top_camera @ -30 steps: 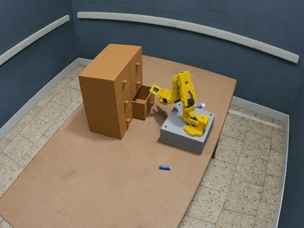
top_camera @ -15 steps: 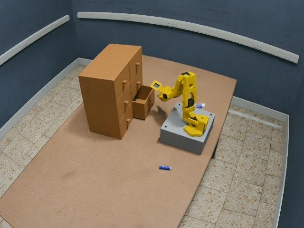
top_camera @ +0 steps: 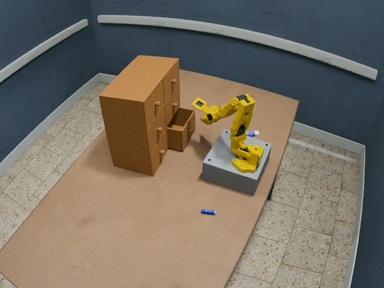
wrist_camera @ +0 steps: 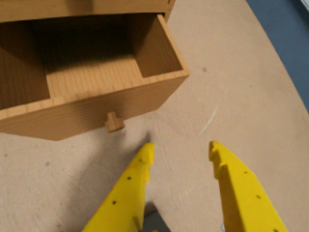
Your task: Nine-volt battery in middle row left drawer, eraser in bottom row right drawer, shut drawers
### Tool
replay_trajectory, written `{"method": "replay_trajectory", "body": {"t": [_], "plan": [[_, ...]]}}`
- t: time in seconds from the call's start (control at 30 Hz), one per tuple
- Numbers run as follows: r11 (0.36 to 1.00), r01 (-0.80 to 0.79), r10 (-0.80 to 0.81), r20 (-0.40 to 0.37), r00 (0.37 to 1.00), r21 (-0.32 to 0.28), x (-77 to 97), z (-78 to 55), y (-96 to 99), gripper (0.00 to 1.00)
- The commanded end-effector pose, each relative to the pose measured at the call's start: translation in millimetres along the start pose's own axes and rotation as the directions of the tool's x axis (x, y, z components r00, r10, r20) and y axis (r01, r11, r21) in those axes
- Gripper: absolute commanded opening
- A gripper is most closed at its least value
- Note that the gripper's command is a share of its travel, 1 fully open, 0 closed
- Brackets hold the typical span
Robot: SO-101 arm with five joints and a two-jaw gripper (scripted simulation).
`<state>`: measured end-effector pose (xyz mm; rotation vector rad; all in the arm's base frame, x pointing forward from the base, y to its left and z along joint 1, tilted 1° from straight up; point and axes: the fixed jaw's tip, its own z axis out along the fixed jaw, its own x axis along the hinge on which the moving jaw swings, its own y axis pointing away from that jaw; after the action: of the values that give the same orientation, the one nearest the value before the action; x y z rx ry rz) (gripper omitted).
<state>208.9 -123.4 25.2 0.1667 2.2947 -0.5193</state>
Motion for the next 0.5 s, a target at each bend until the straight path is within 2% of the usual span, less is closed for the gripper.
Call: {"method": "replay_trajectory", "body": {"t": [0.0, 0.37, 0.47], "plan": [[0.999, -0.041, 0.04, -0.053, 0.998, -0.016, 3.7, -8.3, 0.2, 0.21], [0.989, -0.146, 0.14, -0.149, 0.979, -0.035, 10.4, -29.5, 2.8, 0.21], [0.987, -0.156, 0.148, -0.158, 0.976, -0.036, 11.3, -31.6, 3.2, 0.21]]}}
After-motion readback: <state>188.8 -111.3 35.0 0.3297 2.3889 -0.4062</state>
